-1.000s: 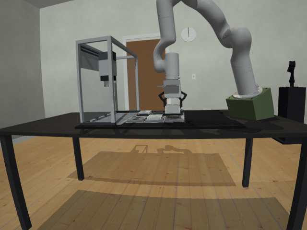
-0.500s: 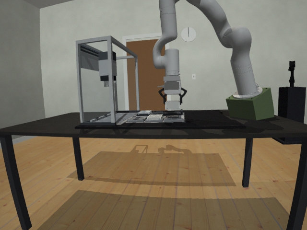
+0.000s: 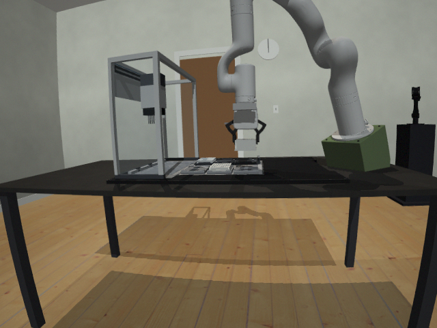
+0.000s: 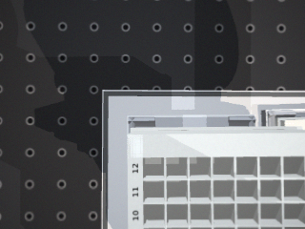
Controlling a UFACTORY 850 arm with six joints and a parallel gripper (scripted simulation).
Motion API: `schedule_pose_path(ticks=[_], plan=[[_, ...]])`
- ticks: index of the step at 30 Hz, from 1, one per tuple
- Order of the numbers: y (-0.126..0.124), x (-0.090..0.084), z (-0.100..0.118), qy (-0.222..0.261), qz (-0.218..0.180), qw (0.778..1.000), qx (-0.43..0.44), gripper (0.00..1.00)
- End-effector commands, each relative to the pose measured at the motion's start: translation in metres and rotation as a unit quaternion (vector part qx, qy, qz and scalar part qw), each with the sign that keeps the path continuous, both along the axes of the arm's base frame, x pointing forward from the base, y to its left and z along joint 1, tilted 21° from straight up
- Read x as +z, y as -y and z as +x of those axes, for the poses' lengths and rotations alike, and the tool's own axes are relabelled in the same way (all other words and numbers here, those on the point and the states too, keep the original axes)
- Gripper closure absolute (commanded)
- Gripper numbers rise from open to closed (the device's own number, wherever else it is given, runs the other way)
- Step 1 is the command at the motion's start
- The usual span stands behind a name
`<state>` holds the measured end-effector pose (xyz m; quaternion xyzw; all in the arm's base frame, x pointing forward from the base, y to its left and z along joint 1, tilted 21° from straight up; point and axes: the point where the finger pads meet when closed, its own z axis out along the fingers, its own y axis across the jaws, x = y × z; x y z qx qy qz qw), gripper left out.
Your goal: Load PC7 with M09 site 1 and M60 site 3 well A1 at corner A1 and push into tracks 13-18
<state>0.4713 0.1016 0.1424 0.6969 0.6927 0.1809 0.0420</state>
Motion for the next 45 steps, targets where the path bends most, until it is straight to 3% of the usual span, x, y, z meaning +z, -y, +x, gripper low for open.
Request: schedule_pose_path(ticks=[1,29,43,45], plan=[[0.002,0.01,-0.002,-0.008,0.001,1.0,0.002,1.0],[0.01,0.047,-0.014,-0.008,0.001,1.0,0.002,1.0],[0.01,0.047,-0.014,-0.008,0.001,1.0,0.002,1.0],[0.019,0.045,-0.013,-0.007,0.0,1.0,0.006,1.0]])
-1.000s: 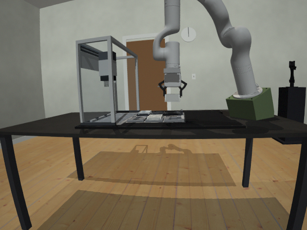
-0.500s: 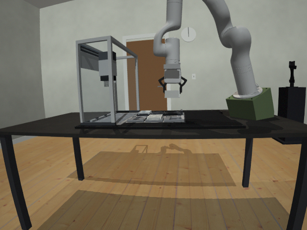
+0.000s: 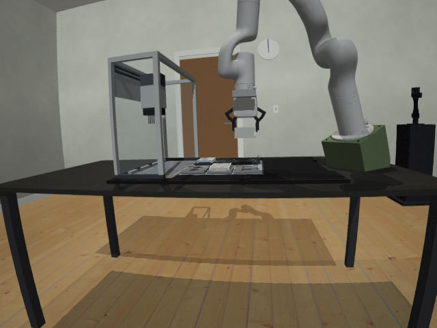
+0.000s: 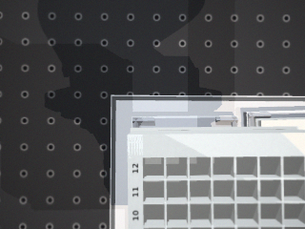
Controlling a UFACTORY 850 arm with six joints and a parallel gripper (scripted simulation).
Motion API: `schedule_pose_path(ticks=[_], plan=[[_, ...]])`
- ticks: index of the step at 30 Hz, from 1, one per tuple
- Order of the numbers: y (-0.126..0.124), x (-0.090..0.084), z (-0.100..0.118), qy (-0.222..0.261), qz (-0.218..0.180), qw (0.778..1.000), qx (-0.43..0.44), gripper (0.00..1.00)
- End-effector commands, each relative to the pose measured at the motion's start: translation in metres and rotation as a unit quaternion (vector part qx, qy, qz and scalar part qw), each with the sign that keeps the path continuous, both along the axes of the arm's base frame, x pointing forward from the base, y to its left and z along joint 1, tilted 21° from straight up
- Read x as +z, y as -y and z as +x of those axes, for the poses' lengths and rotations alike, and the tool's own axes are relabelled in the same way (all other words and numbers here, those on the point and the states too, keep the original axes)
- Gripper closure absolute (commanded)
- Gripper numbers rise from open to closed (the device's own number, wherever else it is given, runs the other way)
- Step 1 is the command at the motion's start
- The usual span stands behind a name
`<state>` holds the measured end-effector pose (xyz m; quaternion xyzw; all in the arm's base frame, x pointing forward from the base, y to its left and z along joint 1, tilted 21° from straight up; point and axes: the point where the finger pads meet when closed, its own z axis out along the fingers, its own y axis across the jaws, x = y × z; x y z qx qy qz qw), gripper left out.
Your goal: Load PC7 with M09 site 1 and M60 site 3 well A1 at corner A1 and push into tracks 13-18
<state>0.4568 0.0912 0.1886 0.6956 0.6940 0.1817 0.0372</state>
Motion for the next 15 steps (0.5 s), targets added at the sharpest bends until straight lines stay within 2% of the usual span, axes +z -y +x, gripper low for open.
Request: schedule_pose_path(ticks=[1,15], plan=[[0.014,-0.002,0.002,-0.004,-0.004,1.0,0.004,1.0],[0.073,-0.013,0.006,-0.005,-0.004,1.0,0.004,1.0]])
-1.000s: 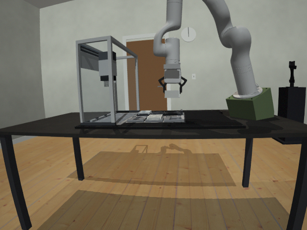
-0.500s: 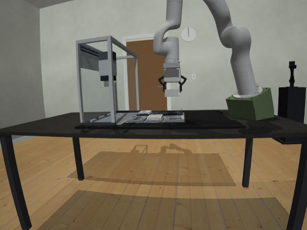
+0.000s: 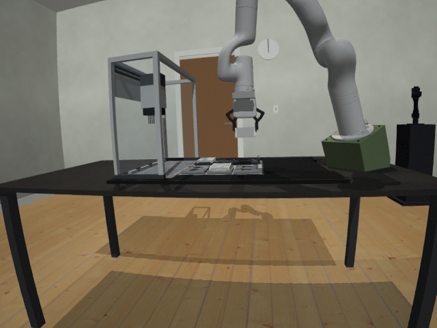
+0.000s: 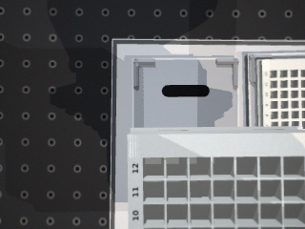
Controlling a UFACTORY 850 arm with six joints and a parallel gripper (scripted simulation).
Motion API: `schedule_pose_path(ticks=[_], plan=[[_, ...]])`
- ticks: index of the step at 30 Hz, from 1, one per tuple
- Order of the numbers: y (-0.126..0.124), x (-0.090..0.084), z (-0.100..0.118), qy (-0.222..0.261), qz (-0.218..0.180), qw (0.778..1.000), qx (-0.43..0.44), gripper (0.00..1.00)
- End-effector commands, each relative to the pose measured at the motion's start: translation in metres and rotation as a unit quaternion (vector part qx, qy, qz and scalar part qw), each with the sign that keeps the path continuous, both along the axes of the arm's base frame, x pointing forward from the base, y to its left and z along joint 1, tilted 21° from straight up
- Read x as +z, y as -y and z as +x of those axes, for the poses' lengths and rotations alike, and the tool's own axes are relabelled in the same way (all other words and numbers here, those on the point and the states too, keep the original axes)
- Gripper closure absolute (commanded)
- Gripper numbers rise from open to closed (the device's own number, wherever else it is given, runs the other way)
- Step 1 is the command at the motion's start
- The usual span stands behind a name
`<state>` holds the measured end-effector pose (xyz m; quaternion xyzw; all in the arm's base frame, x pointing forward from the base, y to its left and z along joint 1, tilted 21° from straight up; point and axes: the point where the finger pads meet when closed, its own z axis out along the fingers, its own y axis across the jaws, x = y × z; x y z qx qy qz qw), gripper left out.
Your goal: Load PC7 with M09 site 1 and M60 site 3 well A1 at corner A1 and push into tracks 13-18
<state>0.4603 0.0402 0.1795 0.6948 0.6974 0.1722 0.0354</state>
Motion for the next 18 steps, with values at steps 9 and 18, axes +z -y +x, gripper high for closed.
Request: schedule_pose_path(ticks=[9,18], plan=[[0.066,-0.012,0.006,0.003,0.002,1.0,0.001,1.0],[0.1,-0.019,0.008,0.003,0.002,1.0,0.001,1.0]])
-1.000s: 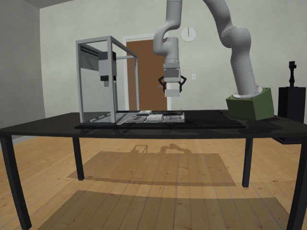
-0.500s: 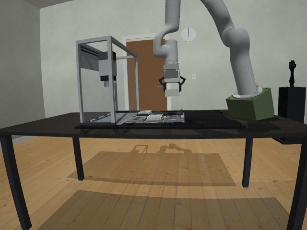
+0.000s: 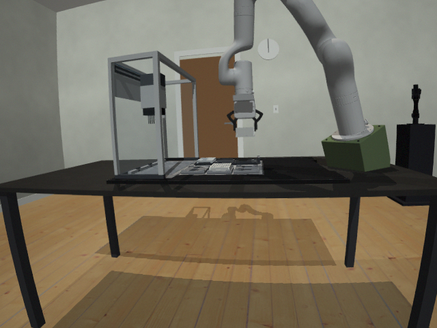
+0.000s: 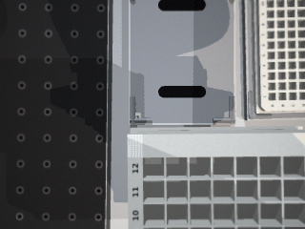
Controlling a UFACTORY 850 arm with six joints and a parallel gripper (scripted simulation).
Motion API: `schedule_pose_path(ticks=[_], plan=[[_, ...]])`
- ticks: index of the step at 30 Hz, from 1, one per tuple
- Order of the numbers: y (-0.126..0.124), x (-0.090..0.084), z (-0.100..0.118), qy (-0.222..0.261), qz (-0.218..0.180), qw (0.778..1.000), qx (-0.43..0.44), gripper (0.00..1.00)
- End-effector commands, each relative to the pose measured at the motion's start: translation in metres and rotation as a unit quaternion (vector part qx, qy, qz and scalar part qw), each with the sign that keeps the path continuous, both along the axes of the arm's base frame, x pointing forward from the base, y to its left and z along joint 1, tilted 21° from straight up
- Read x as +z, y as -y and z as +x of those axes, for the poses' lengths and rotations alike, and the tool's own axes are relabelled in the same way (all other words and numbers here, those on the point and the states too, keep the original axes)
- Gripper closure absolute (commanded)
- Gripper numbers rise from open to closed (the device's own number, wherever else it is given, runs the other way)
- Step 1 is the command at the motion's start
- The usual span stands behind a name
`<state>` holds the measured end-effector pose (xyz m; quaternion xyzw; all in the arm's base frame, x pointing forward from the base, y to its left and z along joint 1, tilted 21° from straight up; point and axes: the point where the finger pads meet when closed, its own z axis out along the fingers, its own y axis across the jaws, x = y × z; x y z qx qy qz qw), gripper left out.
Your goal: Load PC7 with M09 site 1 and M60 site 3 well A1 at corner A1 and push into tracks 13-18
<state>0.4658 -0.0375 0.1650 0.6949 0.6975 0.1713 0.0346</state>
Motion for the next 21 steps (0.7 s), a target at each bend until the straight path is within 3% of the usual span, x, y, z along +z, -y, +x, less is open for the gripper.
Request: schedule_pose_path(ticks=[1,21], plan=[[0.028,-0.005,0.003,0.005,0.002,1.0,0.0,1.0],[0.11,-0.021,0.009,0.005,0.002,1.0,0.0,1.0]])
